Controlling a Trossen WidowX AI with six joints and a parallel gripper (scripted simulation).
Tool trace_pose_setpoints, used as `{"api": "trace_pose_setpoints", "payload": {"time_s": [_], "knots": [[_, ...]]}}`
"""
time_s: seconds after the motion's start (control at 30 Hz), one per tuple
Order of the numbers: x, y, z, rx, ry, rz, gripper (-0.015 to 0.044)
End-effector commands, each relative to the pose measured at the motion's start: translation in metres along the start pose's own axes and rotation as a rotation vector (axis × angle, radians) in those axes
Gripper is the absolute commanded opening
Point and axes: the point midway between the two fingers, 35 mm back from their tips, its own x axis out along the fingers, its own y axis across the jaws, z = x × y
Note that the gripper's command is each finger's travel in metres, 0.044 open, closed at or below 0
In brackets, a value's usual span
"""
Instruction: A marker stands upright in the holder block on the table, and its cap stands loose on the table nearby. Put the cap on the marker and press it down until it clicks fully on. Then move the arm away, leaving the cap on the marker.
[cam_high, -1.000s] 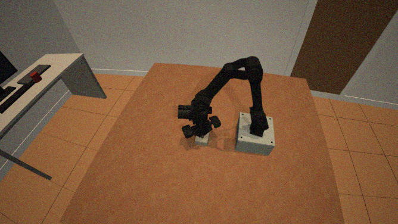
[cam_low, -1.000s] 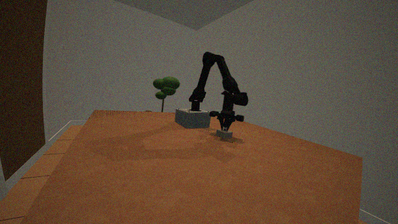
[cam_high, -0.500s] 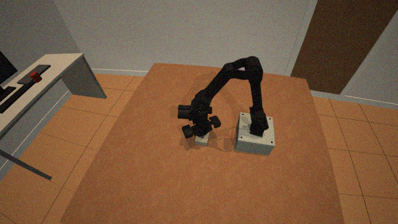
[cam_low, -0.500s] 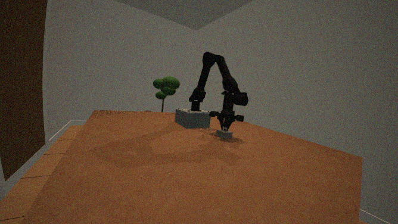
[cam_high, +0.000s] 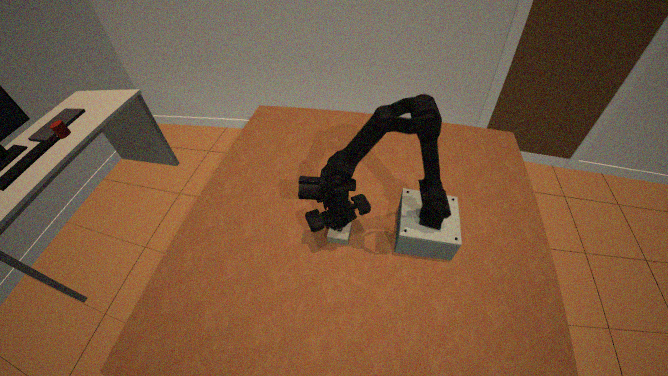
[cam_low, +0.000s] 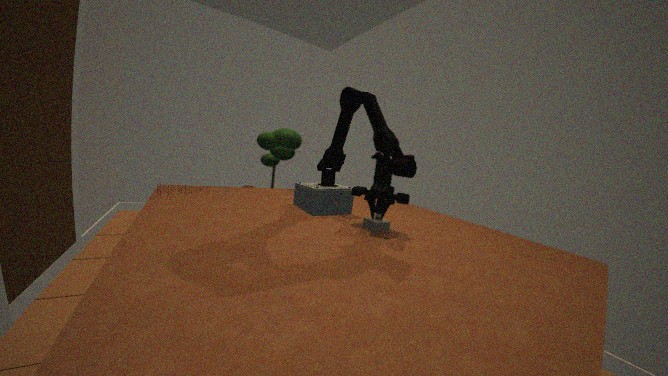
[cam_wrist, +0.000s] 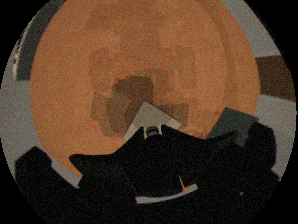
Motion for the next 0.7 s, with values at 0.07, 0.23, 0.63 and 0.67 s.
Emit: {"api": "trace_pose_setpoints", "payload": {"time_s": [0.07,0.23,0.63,0.67], "knots": [[0.002,-0.001,-0.001,0.000,0.003,-0.007,0.0236],[0.002,-0.001,-0.001,0.000,0.003,-0.007,0.0368],[-0.077,0.007,0.002,0.000,-0.003,0.019,0.0440],[-0.077,0.007,0.002,0.000,-0.003,0.019,0.0440]]}}
